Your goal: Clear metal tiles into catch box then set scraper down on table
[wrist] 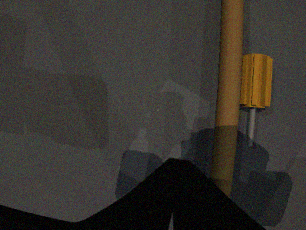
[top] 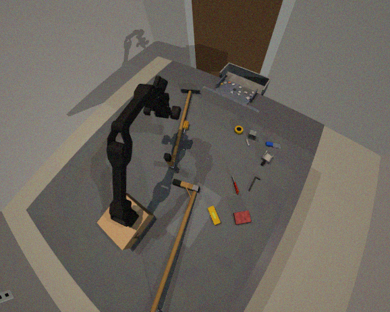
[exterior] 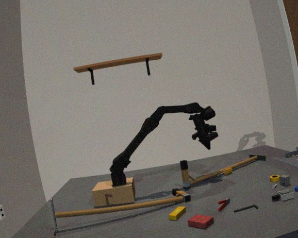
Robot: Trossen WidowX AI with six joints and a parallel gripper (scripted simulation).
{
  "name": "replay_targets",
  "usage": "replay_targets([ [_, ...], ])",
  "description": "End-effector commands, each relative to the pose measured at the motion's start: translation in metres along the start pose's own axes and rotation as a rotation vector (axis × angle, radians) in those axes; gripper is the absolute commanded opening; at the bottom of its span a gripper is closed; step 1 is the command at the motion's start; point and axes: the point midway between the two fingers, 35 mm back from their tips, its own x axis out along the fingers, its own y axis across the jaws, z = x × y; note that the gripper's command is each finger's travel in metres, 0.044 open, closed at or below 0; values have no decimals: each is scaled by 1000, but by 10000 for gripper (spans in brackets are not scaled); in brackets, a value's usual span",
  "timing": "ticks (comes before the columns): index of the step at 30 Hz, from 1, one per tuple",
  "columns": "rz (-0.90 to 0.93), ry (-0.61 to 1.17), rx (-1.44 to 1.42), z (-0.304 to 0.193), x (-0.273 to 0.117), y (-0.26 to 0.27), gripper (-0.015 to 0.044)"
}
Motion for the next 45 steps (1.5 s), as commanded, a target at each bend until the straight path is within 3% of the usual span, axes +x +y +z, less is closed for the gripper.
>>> replay_targets([
  [1, -8, 33, 30, -9, -14, 7, 0],
  [9, -8, 40, 35, -11, -10, 8, 0],
  [45, -6, 48, 32, -26, 83, 8, 0],
])
